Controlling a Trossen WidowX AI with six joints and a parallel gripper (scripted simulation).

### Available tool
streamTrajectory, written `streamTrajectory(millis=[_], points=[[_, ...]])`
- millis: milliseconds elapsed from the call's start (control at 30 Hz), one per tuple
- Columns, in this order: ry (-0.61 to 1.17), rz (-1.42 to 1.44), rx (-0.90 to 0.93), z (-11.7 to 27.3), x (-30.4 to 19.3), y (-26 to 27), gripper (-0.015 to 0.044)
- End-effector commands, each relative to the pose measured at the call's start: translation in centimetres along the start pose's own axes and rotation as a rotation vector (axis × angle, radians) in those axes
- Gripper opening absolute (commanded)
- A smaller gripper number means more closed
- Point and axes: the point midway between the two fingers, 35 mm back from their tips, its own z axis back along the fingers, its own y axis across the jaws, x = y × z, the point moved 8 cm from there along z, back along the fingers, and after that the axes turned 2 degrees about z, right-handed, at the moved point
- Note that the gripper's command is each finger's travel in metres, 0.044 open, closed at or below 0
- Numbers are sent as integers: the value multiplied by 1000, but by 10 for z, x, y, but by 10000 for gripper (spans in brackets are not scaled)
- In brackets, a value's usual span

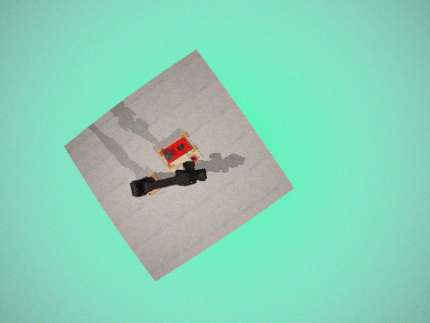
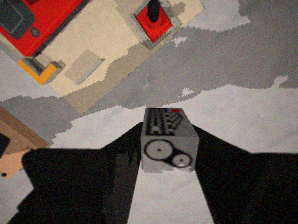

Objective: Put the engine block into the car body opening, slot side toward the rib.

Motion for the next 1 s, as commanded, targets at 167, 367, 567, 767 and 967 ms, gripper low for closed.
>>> streamTrajectory(millis=[167,367,567,767,967], points=[[4,15,3,27,-1,3,0],[4,19,4,29,-1,4,0],[4,19,4,8,0,3,0],[-30,19,3,10,-4,5,0],[-135,18,8,8,-16,5,0]])
